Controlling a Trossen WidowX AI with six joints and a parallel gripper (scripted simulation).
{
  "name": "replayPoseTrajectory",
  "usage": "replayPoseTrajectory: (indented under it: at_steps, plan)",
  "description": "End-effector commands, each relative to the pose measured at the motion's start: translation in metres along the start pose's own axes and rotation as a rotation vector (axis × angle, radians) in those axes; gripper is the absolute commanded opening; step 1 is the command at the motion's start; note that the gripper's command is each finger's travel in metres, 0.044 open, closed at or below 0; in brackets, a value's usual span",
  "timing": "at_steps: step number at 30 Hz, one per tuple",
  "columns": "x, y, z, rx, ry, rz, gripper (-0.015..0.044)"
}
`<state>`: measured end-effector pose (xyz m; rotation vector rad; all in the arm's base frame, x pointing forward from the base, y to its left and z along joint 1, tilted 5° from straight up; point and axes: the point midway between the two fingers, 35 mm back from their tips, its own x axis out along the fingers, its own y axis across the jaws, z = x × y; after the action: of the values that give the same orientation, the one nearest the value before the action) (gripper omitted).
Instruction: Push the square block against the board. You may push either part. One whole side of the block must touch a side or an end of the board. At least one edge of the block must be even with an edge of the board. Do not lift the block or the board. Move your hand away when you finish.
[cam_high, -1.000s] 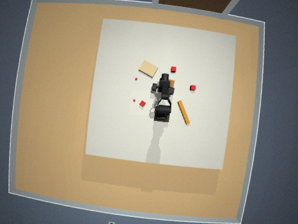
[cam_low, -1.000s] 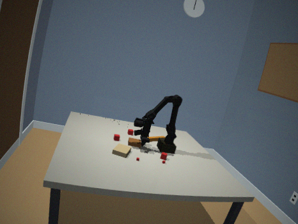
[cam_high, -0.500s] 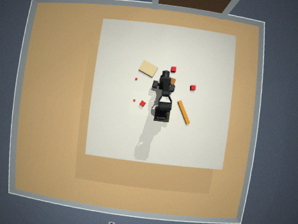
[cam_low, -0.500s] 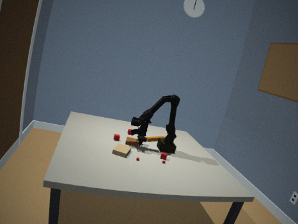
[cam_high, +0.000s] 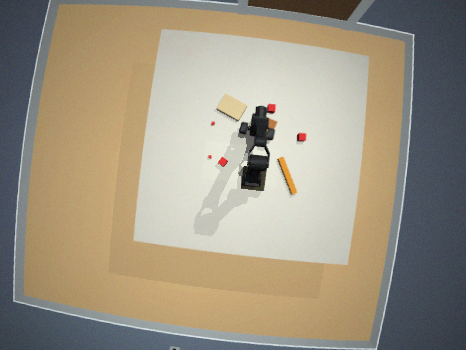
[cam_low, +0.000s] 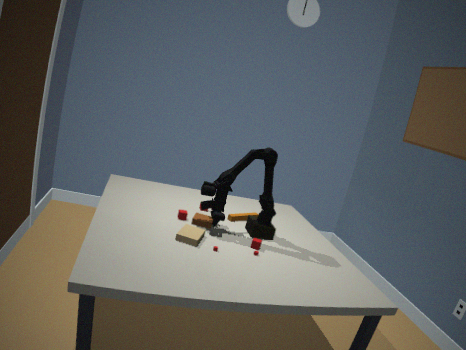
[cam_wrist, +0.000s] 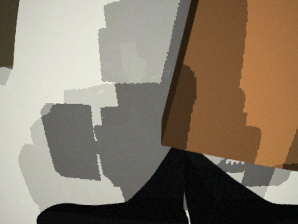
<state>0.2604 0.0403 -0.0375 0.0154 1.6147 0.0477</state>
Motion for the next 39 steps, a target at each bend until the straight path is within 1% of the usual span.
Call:
replayPoseTrajectory:
  at_steps: [1,32,34,37,39]
  plan:
    - [0.003,-0.001,0.000,-0.006,0.007,-0.004,0.0000]
    - [0.006,0.000,-0.049,-0.006,0.011,-0.004,0.0000]
    - [-0.003,0.000,-0.043,-0.011,0.014,-0.003,0.0000]
    - [-0.040,0.001,-0.043,-0.007,0.011,-0.004,0.0000]
    - [-0.050,0.000,-0.044,-0.006,0.011,-0.004,0.0000]
